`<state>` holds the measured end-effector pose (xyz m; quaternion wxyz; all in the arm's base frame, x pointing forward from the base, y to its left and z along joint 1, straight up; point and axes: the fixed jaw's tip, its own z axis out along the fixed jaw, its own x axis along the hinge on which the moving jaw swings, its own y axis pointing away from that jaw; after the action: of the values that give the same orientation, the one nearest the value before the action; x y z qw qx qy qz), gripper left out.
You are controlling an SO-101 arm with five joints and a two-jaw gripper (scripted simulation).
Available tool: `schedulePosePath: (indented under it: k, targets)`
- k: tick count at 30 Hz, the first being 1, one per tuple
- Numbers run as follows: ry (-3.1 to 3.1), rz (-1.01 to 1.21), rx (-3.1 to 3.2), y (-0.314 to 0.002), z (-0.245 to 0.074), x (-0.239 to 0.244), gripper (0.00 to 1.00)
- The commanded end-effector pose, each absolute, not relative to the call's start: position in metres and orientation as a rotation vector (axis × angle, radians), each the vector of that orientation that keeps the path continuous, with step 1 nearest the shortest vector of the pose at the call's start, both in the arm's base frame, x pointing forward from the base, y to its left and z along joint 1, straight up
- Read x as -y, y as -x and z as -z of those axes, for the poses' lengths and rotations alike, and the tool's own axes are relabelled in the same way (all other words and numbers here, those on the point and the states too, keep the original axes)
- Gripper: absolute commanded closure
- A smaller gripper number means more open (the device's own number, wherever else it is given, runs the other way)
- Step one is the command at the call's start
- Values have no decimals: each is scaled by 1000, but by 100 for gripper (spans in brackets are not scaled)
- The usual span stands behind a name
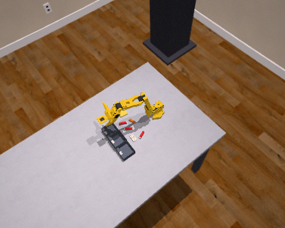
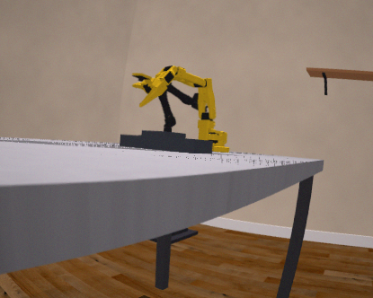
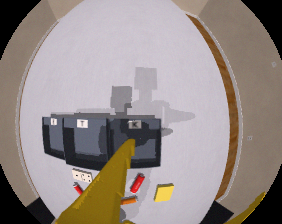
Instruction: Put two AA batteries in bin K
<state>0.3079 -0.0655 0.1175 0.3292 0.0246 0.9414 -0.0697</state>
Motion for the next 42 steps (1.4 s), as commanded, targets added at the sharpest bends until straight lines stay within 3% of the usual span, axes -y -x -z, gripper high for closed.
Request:
schedulePosePath:
  k: [1, 19, 42]
  targets:
    - [-59, 197, -2425, -312, -125, 69, 0]
    - [-63, 157, -2600, -309, -74, 68, 0]
    - [-63, 155, -2608, -308, -72, 68, 0]
